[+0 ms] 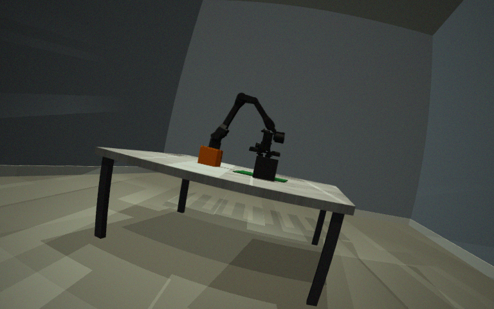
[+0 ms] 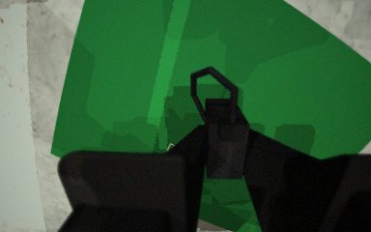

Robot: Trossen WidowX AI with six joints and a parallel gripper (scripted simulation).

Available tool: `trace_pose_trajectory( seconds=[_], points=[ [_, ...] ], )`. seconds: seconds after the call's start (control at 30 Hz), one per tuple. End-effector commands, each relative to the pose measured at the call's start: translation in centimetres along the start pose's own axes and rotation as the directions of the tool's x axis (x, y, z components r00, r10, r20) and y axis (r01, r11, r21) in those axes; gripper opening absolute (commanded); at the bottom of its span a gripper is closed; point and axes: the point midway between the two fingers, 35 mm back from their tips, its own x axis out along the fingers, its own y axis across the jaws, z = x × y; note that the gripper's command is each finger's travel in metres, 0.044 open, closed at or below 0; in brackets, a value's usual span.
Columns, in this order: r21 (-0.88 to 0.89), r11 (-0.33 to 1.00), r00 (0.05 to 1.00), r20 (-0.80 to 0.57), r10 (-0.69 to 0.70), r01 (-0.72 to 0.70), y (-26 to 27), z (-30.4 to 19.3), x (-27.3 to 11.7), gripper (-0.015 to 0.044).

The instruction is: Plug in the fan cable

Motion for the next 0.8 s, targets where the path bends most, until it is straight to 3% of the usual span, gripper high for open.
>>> trace_pose_trajectory(
  seconds=[0.0, 0.37, 0.77],
  points=[
    [0.145, 0.989, 1.000, 0.004, -0.003, 0.002, 0.1, -0.4, 0.0, 0.0000],
    [0.502, 0.865, 1.000, 0.003, -0.002, 0.000, 0.6, -1.7, 0.0, 0.0000],
    [0.809, 0.588, 1.000, 0.002, -0.002, 0.000, 1.2, -3.0, 0.0, 0.0000]
  ],
)
